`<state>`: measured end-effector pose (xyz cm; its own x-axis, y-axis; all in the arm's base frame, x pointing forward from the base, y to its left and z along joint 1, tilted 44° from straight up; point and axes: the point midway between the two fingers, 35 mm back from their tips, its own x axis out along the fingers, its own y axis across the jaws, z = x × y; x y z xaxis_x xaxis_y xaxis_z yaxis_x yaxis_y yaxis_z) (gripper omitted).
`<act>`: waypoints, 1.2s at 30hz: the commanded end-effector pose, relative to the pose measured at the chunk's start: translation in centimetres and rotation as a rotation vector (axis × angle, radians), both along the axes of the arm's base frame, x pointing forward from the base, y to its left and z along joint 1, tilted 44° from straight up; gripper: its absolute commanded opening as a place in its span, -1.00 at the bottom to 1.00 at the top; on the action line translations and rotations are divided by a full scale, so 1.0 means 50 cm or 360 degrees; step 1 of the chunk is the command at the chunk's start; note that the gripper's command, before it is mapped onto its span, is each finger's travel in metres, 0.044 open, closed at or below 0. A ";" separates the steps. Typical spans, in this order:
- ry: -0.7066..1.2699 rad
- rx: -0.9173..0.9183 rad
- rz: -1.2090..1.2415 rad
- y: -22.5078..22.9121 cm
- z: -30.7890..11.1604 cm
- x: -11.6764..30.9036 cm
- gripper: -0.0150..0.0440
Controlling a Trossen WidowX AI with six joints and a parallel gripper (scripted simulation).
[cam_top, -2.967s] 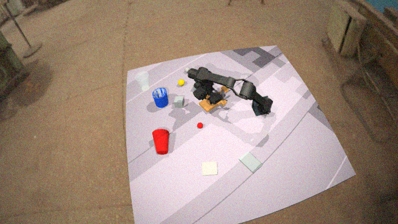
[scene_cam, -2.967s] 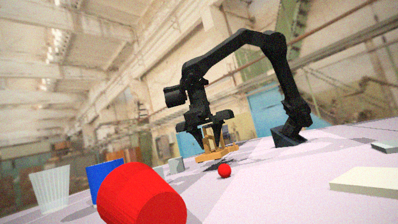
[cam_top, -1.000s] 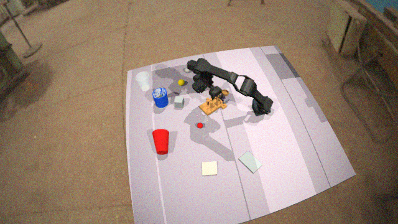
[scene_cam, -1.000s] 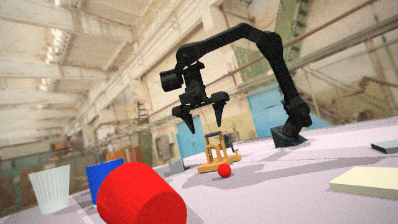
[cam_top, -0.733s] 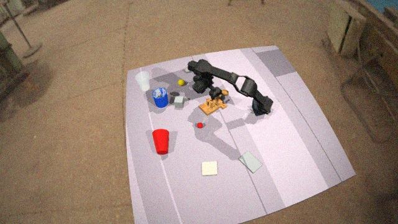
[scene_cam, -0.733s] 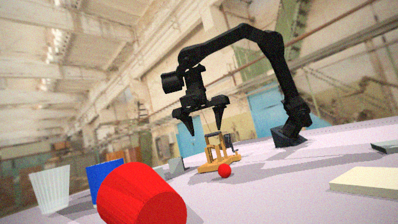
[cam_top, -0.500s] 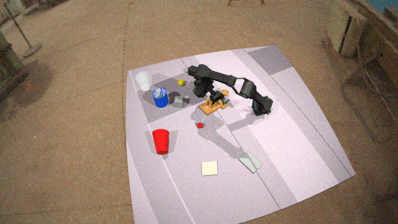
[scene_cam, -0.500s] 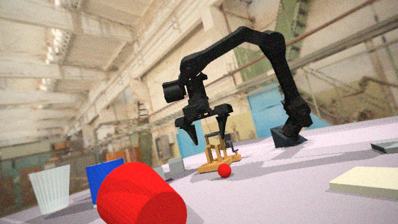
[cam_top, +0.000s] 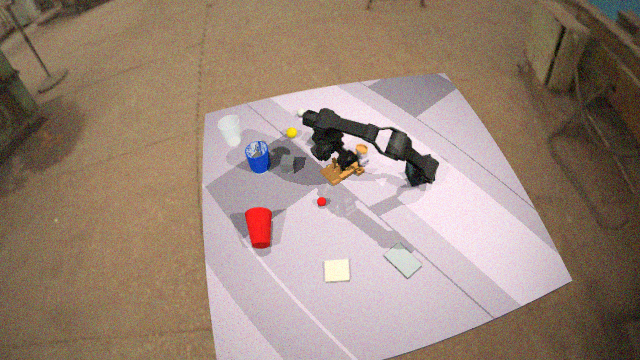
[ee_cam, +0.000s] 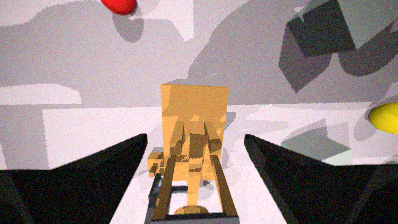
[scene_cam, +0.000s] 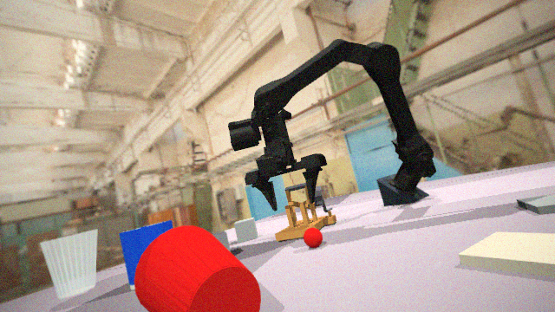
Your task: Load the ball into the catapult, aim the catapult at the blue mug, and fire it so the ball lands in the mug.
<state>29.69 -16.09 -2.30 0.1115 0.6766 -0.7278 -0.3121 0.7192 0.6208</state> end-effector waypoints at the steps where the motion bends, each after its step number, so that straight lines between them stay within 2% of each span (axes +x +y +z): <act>1: -0.0001 0.0002 -0.0010 0.010 -0.010 0.003 1.00; 19: -0.0002 0.0004 -0.0009 0.045 -0.045 0.007 1.00; 31: -0.0004 -0.0001 0.0002 0.041 -0.040 0.006 -0.07; 36: -0.0004 -0.0001 0.0002 0.041 -0.040 0.006 -0.18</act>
<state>30.00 -14.01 -4.32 0.1130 0.6761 -0.7281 -0.3143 0.7195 0.6193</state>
